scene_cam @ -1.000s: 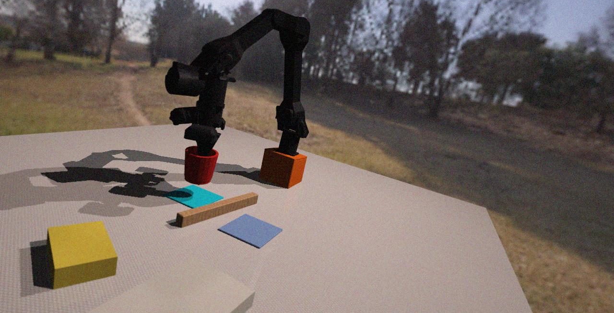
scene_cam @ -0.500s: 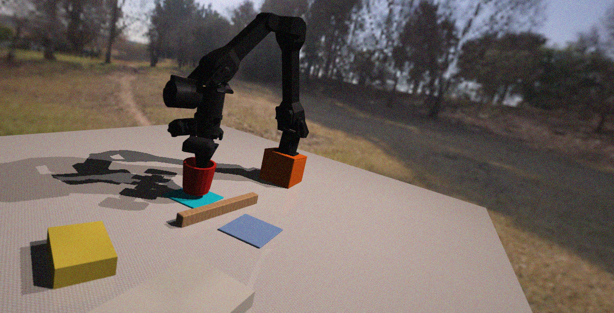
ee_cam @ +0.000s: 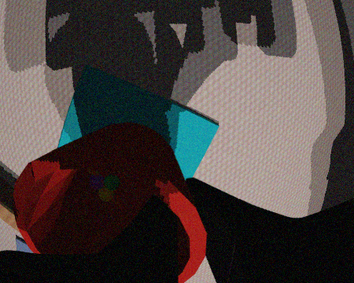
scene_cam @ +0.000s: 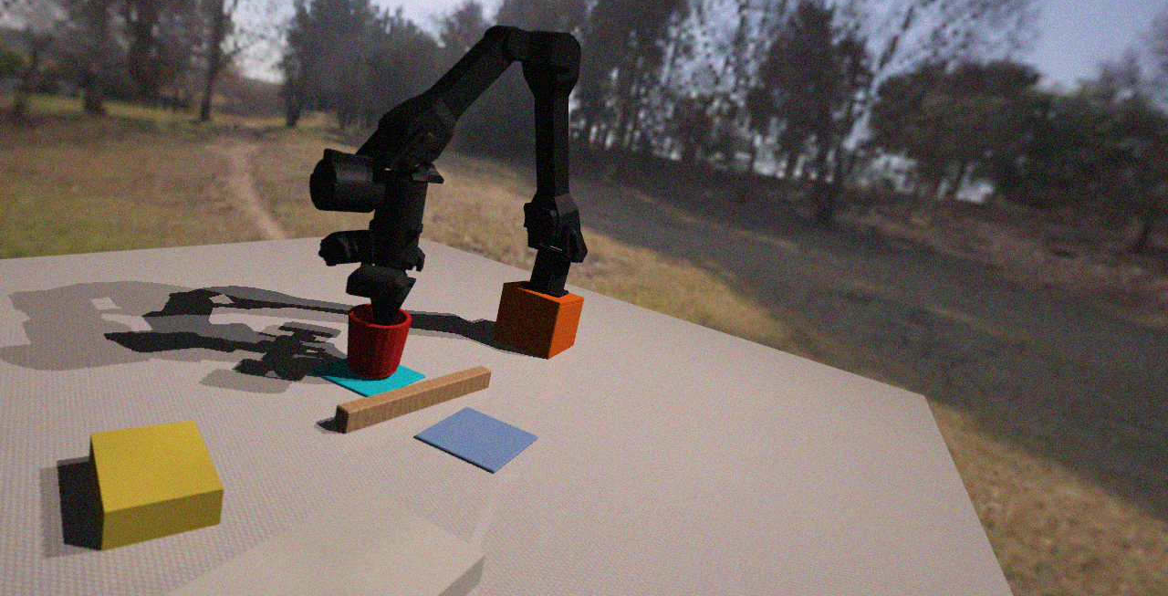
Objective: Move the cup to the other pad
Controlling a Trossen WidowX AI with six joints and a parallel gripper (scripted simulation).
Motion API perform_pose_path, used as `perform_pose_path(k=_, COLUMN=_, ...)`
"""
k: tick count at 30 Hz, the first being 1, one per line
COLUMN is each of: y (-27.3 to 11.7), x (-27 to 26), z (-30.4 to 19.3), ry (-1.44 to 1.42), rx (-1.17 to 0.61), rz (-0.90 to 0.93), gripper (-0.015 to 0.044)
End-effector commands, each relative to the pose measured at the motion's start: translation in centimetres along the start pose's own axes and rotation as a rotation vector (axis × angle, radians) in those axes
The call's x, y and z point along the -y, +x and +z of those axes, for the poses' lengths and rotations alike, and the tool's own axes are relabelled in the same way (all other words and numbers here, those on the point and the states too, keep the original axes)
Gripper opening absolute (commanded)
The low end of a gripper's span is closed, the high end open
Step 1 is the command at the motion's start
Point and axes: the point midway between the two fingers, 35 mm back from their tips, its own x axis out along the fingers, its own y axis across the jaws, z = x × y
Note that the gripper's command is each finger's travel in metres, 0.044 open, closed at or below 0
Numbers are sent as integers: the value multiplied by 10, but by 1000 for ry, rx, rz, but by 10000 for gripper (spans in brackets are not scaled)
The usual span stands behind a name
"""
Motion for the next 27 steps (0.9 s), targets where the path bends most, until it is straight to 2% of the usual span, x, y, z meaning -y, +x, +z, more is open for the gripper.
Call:
perform_pose_path(k=1, y=0, x=0, z=0, ry=0, rx=1, rz=1, gripper=0)
perform_pose_path(k=6, y=0, x=0, z=0, ry=0, rx=1, rz=1, gripper=128)
perform_pose_path(k=27, y=-24, x=0, z=0, ry=-1, rx=3, rz=0, gripper=128)
